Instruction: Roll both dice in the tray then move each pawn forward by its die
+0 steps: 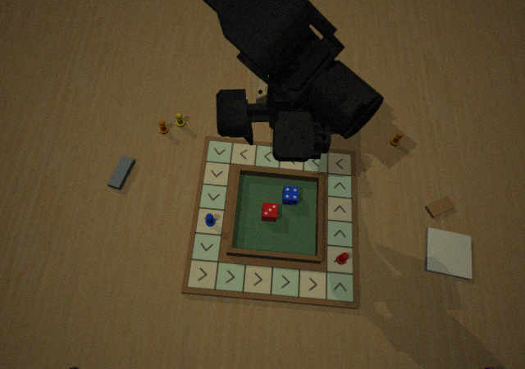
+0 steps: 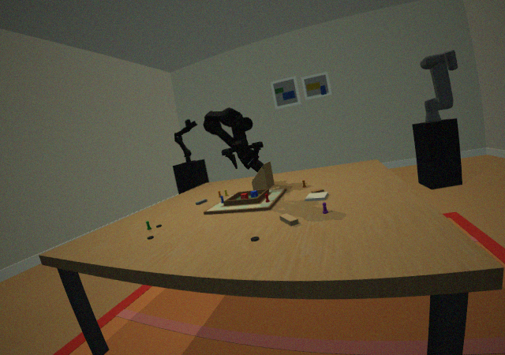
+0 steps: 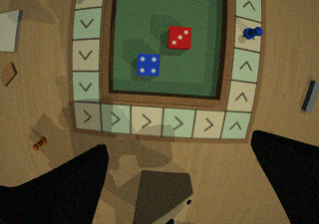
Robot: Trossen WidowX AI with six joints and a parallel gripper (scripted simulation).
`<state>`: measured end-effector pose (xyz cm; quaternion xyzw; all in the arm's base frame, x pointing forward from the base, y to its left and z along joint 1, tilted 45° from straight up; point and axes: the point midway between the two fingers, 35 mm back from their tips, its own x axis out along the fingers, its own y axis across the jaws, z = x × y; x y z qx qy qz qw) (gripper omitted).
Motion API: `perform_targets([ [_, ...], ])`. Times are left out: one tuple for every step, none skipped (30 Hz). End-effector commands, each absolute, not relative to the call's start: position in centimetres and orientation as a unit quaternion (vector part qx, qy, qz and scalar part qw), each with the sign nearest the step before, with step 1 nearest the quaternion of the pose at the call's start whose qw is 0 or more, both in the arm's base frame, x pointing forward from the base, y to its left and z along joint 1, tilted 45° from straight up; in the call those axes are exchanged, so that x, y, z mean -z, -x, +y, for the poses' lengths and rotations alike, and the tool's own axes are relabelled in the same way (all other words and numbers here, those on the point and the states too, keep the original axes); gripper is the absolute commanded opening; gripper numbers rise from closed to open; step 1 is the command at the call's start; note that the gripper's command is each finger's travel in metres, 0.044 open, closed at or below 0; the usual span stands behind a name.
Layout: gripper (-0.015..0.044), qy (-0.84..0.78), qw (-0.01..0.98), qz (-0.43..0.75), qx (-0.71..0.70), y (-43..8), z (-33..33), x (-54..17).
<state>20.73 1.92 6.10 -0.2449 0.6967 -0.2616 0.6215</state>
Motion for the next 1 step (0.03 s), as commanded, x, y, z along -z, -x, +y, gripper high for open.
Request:
perform_targets([
  [0.0440,0.245,0.621,0.697,0.262,-20.73,1.92,-6.10],
])
